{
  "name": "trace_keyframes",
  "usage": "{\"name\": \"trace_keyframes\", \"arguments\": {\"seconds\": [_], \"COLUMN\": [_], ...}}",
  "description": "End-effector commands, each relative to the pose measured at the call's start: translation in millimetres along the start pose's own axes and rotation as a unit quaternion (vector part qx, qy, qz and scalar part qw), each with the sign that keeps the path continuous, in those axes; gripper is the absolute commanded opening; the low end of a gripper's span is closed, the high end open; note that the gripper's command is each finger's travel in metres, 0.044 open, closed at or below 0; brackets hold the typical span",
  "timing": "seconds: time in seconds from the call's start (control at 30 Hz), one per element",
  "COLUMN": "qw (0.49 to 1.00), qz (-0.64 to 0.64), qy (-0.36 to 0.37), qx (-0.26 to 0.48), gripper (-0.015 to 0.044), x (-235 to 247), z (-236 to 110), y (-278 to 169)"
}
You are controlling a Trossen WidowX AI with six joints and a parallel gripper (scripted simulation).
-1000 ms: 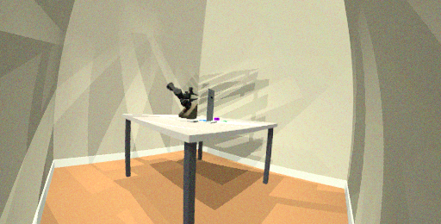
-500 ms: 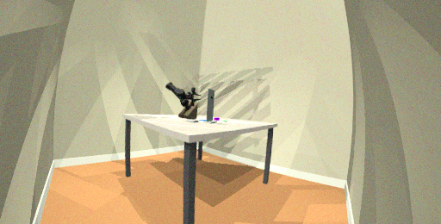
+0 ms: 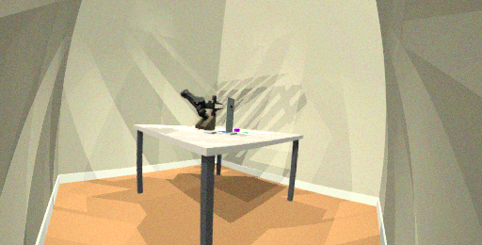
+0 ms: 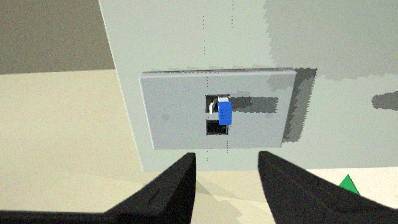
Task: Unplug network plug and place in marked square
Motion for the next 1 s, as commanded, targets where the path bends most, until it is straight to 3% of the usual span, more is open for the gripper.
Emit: {"name": "trace_keyframes", "arguments": {"seconds": [0.0,0.97], "qw": [1.000,1.000], "qz": [0.003,0.003], "qy": [-0.001,-0.001], "qx": [0.002,0.002], "gripper": [0.0156,0.0156], "x": [-1.3,-4.0], "z": [6.7,43.6], "y": [1.4,10.5]}}
Point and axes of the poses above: the point midway between the two fingers, 35 mm back from their tips, its own z axis out along the fingers, its own x axis across the jaws, y = z × x, the point moved 7 cm from there along -z, back along the fingers, and after that the axes turned 15 degrees about -z, right-handed, at the moved point
